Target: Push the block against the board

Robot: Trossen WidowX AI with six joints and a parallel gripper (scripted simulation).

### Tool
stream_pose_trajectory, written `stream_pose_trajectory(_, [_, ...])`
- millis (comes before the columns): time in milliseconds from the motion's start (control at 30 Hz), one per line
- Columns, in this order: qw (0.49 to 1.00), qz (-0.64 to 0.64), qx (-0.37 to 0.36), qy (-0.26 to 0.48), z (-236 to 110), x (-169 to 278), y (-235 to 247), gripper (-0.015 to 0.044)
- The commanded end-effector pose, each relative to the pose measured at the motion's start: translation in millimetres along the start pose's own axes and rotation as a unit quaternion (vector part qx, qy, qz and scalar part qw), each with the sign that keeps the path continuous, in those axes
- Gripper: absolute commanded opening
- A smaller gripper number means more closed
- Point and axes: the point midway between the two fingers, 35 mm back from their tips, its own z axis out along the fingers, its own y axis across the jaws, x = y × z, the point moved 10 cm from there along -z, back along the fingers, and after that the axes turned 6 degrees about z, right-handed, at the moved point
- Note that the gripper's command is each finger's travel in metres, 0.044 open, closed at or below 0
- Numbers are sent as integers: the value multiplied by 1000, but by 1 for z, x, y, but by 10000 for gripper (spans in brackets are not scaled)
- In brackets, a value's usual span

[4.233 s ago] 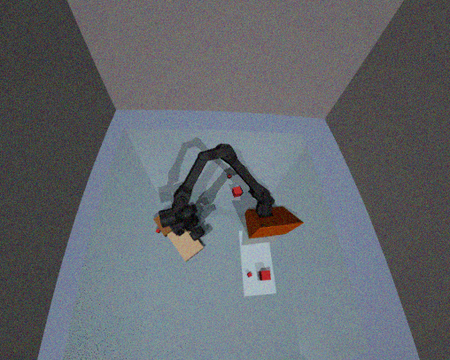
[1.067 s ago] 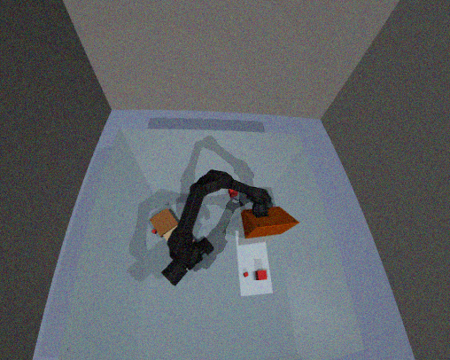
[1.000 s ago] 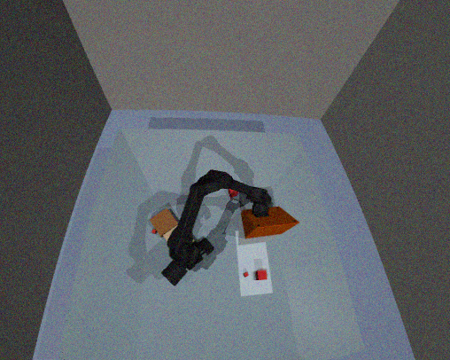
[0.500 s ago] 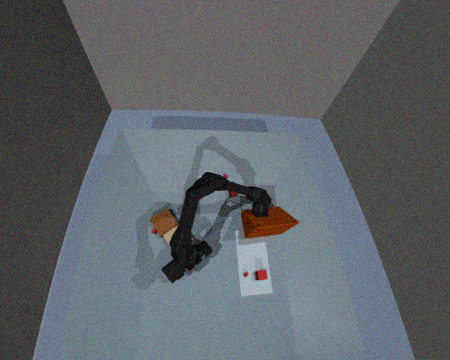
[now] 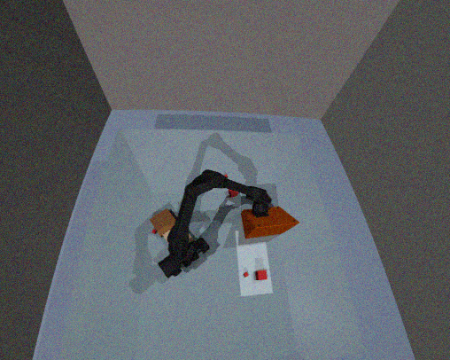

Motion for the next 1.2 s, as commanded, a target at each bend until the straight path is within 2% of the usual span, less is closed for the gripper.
stream_pose_trajectory(0, [1000,1,-2,-4,-1,-8,1,0])
stream_pose_trajectory(1167, [1000,1,-2,-3,-1,44,-5,0])
